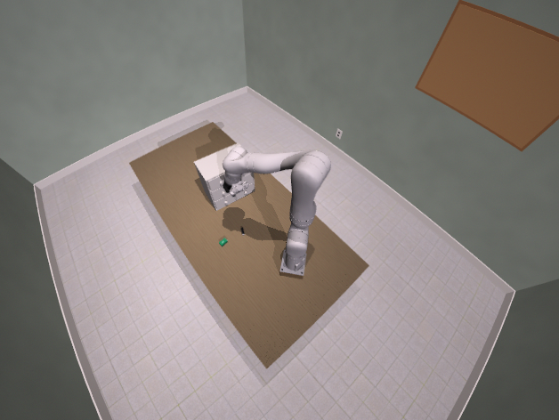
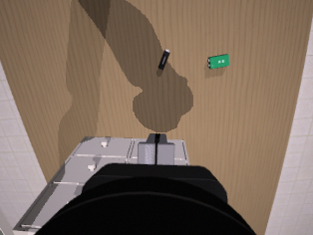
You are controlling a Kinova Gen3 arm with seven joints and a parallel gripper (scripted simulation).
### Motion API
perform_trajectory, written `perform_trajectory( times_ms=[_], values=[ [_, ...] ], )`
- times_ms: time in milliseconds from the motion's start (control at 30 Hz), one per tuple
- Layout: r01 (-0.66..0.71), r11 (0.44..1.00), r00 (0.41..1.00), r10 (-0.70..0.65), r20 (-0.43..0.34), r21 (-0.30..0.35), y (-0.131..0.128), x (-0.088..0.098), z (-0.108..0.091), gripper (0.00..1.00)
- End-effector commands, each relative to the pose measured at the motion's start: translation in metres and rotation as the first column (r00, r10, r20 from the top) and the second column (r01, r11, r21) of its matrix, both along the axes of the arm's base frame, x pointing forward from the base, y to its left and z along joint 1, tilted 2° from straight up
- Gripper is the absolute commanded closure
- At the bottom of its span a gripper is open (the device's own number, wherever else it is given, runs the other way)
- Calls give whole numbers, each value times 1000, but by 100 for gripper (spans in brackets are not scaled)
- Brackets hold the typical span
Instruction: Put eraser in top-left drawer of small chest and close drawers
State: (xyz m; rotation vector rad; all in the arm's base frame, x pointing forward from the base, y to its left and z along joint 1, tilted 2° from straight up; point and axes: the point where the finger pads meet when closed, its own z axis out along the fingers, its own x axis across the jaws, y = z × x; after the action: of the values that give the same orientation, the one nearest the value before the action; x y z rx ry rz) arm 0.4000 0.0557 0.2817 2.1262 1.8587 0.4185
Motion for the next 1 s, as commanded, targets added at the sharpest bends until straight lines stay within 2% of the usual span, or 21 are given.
perform_trajectory(
  times_ms=[0, 967],
  values=[
    [4, 1000, 1000, -4, -16, 1, -1, 3, 4, 100],
    [1, 1000, 976, 5, -216, 28, 1, -14, 27, 100]
  ],
)
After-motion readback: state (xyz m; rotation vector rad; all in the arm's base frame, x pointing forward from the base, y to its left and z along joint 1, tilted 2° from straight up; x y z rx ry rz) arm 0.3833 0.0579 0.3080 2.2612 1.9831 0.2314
